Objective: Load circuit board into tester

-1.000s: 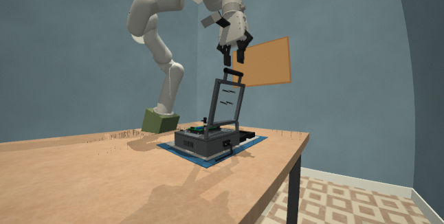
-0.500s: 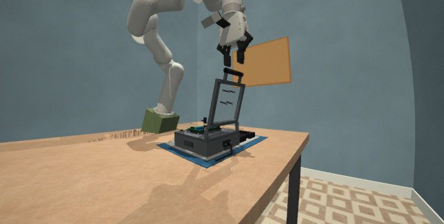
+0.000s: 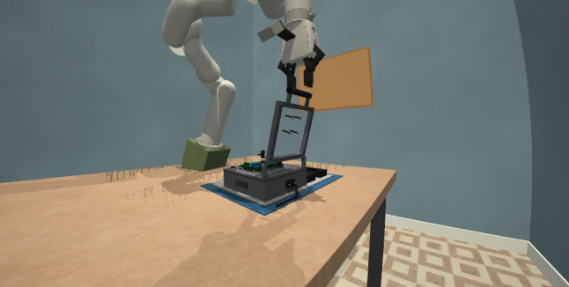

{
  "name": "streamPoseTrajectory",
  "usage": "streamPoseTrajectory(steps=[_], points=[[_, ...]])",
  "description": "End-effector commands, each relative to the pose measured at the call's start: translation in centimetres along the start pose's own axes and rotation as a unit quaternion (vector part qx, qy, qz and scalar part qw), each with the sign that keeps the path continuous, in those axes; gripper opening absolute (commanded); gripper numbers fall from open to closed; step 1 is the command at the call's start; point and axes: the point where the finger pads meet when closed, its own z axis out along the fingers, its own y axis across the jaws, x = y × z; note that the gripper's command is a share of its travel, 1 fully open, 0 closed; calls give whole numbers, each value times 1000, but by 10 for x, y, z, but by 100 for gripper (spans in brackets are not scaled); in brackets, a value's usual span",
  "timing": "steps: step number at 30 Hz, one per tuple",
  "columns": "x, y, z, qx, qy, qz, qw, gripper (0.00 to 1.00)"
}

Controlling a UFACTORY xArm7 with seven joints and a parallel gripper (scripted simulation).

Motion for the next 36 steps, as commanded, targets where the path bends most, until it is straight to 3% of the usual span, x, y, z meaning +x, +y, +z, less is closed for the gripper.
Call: streamPoseTrajectory(steps=[1, 16, 34, 35, 36], points=[[0, -1, 7, 2, 0, 0, 1000, 51], [0, -2, 21, 2, 0, 0, 1000, 51], [0, -2, 23, 2, 0, 0, 1000, 51], [0, -2, 23, 2, 0, 0, 1000, 0], [0, -2, 23, 2, 0, 0, 1000, 0]])
